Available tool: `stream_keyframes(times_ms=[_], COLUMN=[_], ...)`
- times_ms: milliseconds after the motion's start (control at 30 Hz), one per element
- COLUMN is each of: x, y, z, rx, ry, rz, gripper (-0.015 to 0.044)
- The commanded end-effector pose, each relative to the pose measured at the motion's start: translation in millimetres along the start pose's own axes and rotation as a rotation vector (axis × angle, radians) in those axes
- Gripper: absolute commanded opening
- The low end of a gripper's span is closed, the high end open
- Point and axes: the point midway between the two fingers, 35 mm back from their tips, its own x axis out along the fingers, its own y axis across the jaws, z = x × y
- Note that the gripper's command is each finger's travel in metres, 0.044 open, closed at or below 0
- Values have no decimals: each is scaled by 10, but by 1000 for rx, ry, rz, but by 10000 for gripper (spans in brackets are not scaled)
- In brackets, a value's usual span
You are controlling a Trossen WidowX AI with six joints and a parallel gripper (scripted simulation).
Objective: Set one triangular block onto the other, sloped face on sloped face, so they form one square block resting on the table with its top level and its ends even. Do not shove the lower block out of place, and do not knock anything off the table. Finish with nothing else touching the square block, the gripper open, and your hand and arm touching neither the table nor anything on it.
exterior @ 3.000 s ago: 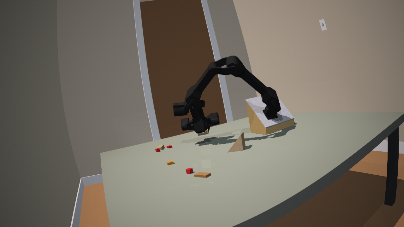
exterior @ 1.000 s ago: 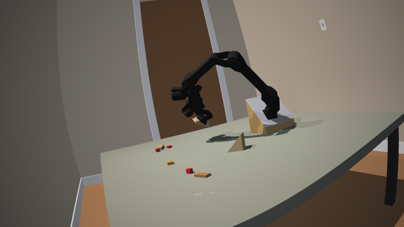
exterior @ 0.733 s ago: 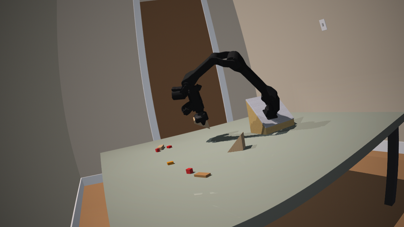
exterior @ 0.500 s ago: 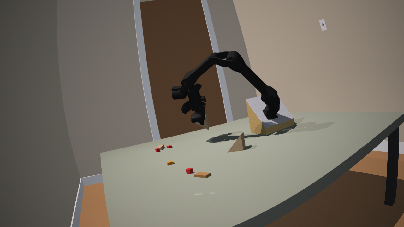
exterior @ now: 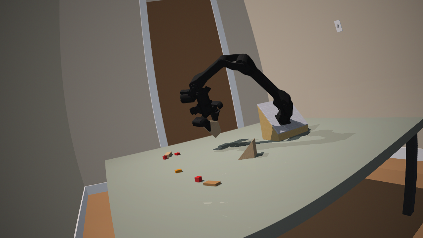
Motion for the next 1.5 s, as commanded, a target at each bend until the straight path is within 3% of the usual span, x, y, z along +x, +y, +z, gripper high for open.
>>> stream_keyframes(times_ms=[0, 1467], x=[-25, -49], y=[-4, -68], z=[26, 65], rx=[153, 1642], ry=[10, 283], rz=[25, 66], gripper=[0, 0])
